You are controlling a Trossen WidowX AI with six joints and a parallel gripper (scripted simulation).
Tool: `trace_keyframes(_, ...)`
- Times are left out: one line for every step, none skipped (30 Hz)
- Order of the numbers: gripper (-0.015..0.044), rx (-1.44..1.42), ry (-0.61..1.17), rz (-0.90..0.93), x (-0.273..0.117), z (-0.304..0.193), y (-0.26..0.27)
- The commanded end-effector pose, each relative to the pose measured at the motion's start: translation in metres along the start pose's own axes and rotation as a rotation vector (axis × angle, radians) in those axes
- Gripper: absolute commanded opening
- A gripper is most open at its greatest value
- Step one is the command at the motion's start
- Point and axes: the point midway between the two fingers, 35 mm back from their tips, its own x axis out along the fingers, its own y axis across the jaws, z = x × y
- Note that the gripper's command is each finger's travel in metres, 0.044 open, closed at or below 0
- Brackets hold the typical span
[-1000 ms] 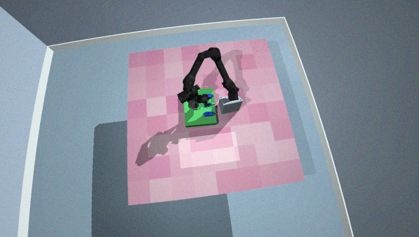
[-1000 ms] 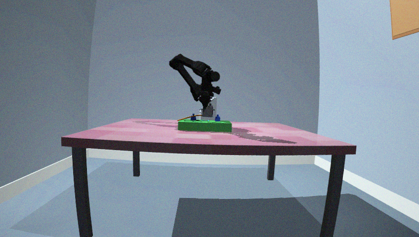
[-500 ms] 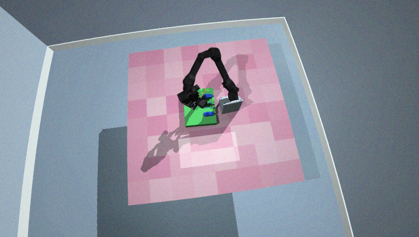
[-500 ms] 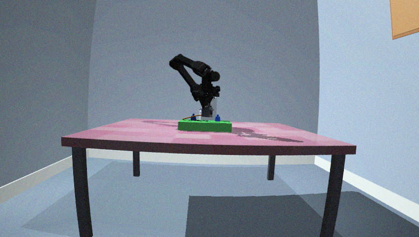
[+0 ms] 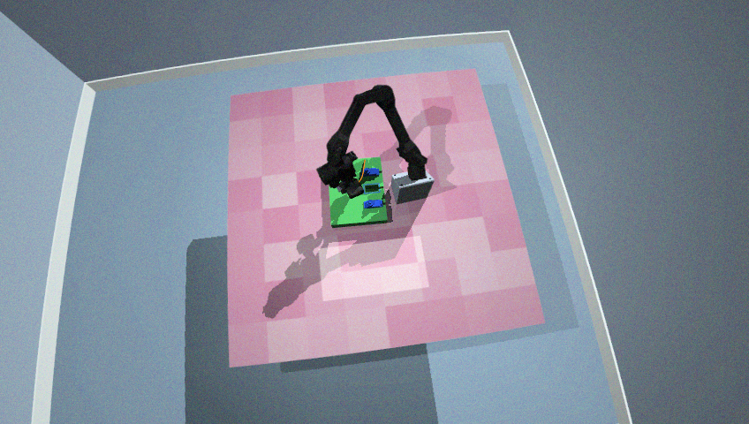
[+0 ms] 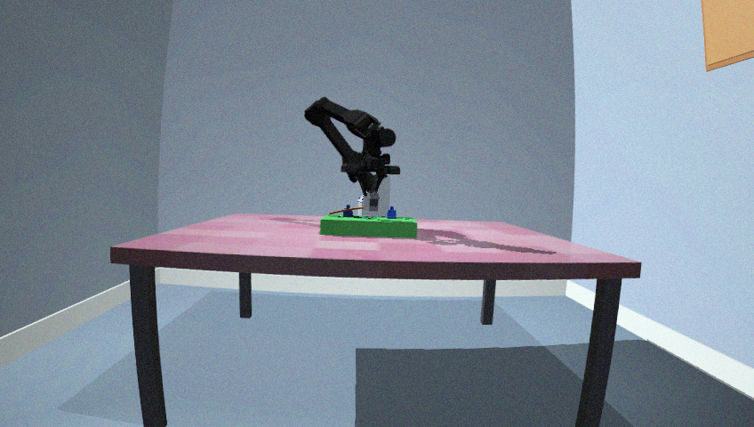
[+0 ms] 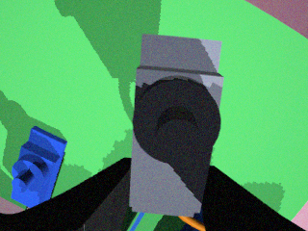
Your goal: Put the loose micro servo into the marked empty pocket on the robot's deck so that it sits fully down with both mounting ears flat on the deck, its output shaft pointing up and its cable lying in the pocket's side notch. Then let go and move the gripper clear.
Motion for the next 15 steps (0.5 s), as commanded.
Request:
trace_keyframes(0.0, 0.128, -0.004, 0.004, -0.0008, 0.0013, 0.0011)
trace_keyframes(0.0, 0.162, -0.004, 0.005, -0.0008, 0.0013, 0.0011)
trace_keyframes(0.0, 0.197, -0.004, 0.005, -0.0008, 0.0013, 0.0011)
trace_keyframes(0.0, 0.231, -0.004, 0.005, -0.0008, 0.0013, 0.0011)
trace_keyframes(0.0, 0.266, -0.004, 0.005, -0.0008, 0.0013, 0.0011)
trace_keyframes(0.0, 0.3, -0.003, 0.005, -0.0008, 0.0013, 0.0011)
trace_keyframes(0.0, 0.329, -0.003, 0.005, -0.0008, 0.0013, 0.0011)
trace_keyframes(0.0, 0.346, -0.003, 0.005, -0.0008, 0.0013, 0.0011)
trace_keyframes(0.0, 0.351, -0.003, 0.005, -0.0008, 0.0013, 0.0011)
trace_keyframes(0.0, 0.351, -0.003, 0.005, -0.0008, 0.0013, 0.0011)
trace_keyframes(0.0, 0.351, -0.003, 0.005, -0.0008, 0.0013, 0.0011)
trace_keyframes(0.0, 0.351, -0.003, 0.005, -0.0008, 0.0013, 0.0011)
trace_keyframes(0.0, 0.351, -0.003, 0.005, -0.0008, 0.0006, 0.0013)
trace_keyframes(0.0, 0.351, -0.003, 0.005, -0.0008, -0.0007, 0.0018)
trace_keyframes(0.0, 0.351, -0.003, 0.005, -0.0008, -0.0026, 0.0025)
